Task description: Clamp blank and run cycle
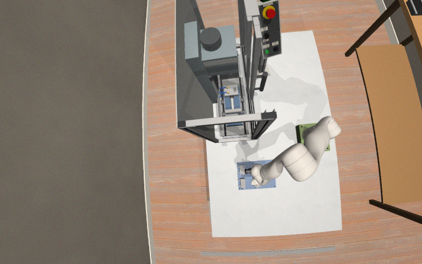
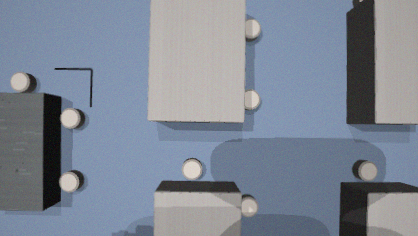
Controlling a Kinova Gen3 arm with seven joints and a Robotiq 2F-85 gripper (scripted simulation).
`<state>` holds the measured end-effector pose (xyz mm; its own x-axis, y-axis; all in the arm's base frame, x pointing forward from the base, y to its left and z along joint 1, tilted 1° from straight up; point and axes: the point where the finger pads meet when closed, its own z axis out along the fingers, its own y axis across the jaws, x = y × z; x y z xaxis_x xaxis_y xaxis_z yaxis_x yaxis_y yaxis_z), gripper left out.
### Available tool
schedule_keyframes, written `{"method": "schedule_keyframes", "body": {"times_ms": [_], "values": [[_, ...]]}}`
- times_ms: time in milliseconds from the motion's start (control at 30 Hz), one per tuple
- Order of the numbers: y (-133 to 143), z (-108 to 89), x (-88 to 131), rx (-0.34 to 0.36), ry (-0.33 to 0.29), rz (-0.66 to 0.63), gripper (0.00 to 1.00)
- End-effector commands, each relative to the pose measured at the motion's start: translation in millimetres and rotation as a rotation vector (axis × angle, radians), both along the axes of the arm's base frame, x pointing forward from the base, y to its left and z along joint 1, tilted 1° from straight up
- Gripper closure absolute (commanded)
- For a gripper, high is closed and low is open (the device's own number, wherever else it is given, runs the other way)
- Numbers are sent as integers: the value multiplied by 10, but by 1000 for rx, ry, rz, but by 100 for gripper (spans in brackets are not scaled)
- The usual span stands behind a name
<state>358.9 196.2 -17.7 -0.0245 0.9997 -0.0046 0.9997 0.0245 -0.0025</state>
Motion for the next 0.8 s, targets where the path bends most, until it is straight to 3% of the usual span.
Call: {"method": "schedule_keyframes", "body": {"times_ms": [0, 767], "values": [[-25, -74, -17, -5, 2, -6, 0], [-33, -81, -21, -5, 2, -6, 0]]}}
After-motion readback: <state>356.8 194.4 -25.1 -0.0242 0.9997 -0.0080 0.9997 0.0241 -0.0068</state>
